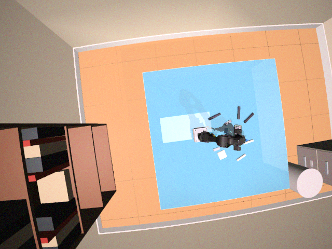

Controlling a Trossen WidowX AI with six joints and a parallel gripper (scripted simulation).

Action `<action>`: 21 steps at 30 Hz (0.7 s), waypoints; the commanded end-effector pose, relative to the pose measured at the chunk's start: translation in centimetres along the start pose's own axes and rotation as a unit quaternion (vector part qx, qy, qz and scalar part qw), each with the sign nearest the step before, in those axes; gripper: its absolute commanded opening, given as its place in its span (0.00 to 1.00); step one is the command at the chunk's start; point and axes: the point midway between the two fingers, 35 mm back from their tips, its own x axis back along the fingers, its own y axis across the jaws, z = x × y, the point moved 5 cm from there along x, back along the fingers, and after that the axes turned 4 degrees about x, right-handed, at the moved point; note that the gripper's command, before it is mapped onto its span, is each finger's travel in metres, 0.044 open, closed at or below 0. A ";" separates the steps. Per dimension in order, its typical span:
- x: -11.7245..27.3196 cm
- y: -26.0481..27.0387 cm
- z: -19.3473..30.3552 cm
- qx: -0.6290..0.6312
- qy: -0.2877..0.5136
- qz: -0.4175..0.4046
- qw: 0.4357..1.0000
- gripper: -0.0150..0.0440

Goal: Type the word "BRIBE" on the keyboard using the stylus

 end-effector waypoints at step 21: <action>-0.5 0.1 0.9 0.003 0.001 -0.001 1.000 0.39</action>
